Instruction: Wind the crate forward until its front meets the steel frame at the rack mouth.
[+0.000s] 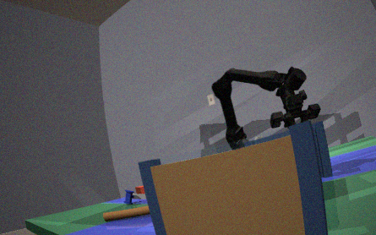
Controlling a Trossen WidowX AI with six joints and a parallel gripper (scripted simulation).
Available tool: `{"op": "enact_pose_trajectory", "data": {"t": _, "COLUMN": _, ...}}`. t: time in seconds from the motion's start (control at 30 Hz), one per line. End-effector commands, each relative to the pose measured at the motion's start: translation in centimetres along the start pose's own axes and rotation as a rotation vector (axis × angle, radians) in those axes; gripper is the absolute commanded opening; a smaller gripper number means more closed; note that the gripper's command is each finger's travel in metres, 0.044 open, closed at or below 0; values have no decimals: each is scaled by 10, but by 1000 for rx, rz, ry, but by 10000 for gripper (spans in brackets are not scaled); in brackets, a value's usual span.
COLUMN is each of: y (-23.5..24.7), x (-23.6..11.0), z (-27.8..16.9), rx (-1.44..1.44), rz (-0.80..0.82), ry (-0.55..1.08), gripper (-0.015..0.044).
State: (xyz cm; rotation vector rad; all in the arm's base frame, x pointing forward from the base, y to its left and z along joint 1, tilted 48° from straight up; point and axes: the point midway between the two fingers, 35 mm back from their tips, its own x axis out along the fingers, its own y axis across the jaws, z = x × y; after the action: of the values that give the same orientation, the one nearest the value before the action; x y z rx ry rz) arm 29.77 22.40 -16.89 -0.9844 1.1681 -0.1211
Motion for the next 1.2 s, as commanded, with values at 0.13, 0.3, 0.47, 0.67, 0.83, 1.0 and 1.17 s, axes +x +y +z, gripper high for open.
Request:
{"op": "enact_pose_trajectory", "data": {"t": 0.13, "y": 32, "x": -7, "z": -7, "rx": -22, "rz": 46, "ry": -5, "gripper": 0}}
{"op": "enact_pose_trajectory", "data": {"t": 0.3, "y": 37, "x": -8, "z": -8, "rx": -22, "rz": 47, "ry": -5, "gripper": 0}}
{"op": "enact_pose_trajectory", "data": {"t": 0.47, "y": 42, "x": -9, "z": -10, "rx": -22, "rz": 47, "ry": -5, "gripper": 0}}
{"op": "enact_pose_trajectory", "data": {"t": 0.67, "y": 49, "x": -11, "z": -12, "rx": -22, "rz": 48, "ry": -5, "gripper": 0}}
{"op": "enact_pose_trajectory", "data": {"t": 0.83, "y": 53, "x": -12, "z": -15, "rx": -22, "rz": 48, "ry": -5, "gripper": 0}}
{"op": "enact_pose_trajectory", "data": {"t": 1.0, "y": 59, "x": -14, "z": -17, "rx": -22, "rz": 49, "ry": -5, "gripper": 0}}
{"op": "enact_pose_trajectory", "data": {"t": 1.17, "y": 63, "x": -15, "z": -20, "rx": -22, "rz": 49, "ry": -5, "gripper": 0}}
